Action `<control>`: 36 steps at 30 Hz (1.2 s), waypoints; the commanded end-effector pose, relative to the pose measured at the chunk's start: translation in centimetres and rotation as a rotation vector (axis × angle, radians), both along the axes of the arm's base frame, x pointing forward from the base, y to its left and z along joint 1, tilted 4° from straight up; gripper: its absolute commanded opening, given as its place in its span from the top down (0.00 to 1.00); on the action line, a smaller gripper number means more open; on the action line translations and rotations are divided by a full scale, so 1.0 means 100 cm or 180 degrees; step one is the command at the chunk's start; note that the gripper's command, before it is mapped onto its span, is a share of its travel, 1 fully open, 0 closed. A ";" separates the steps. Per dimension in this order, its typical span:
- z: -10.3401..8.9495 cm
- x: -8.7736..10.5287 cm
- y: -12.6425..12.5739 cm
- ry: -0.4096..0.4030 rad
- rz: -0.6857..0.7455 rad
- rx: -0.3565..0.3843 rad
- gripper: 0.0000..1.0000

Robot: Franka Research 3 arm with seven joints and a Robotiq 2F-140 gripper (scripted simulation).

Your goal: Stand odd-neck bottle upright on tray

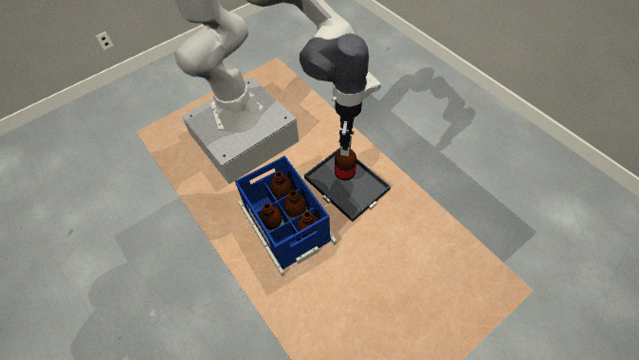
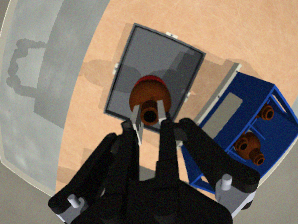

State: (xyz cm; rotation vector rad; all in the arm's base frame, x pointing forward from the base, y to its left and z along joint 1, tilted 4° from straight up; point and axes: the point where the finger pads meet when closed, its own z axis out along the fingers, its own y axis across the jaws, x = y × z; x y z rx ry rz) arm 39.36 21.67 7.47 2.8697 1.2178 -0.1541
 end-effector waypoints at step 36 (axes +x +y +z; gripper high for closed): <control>-0.034 0.005 0.004 -0.0080 -0.0013 0.0029 0.90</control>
